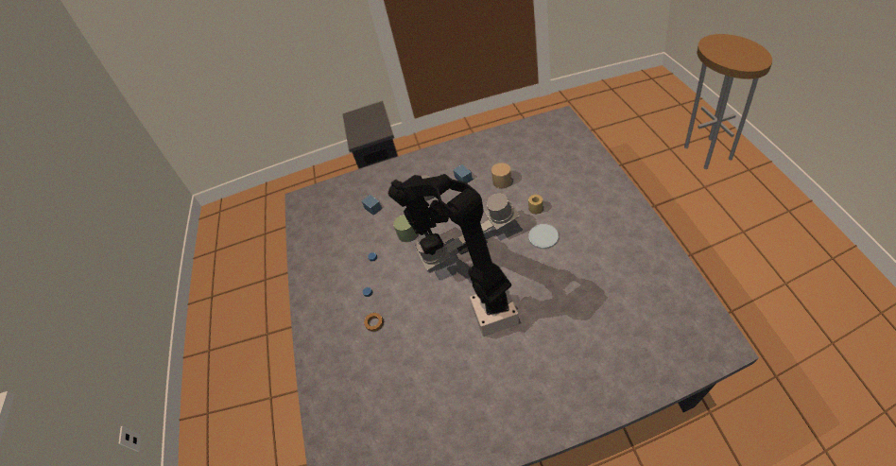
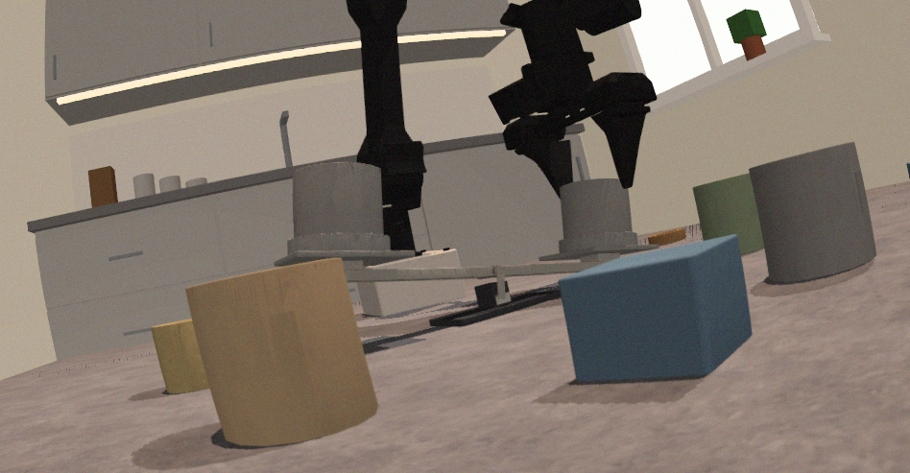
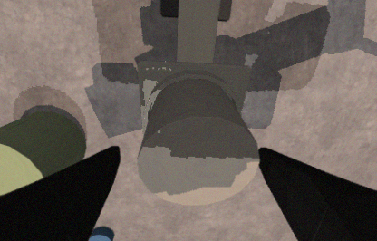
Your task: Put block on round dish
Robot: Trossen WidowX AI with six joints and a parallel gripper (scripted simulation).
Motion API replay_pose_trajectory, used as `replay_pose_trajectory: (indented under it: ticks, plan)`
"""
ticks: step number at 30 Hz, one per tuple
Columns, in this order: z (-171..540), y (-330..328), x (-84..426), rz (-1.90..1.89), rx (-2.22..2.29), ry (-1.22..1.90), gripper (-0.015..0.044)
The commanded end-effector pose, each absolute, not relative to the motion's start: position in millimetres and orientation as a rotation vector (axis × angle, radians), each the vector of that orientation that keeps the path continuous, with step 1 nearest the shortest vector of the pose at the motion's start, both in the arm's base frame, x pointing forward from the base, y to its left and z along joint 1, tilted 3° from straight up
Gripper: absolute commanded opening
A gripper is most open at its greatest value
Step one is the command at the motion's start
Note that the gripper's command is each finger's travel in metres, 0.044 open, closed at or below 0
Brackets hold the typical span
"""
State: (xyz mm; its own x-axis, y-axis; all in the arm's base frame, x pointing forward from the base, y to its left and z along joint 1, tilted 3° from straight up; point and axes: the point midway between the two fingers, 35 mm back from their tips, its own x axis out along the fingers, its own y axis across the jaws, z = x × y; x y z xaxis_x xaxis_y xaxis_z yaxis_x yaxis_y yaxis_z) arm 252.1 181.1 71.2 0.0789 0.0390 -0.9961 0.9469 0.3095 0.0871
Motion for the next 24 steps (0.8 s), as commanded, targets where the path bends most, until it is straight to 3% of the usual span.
replay_pose_trajectory:
  ticks: [1,17,19,24]
  plan:
    - [61,179,251,-0.916,1.024,1.297,0.044]
    - [38,179,251,-0.916,1.024,1.297,0.044]
    - [38,179,251,-0.916,1.024,1.297,0.0387]
    - [38,179,251,-0.916,1.024,1.297,0.0354]
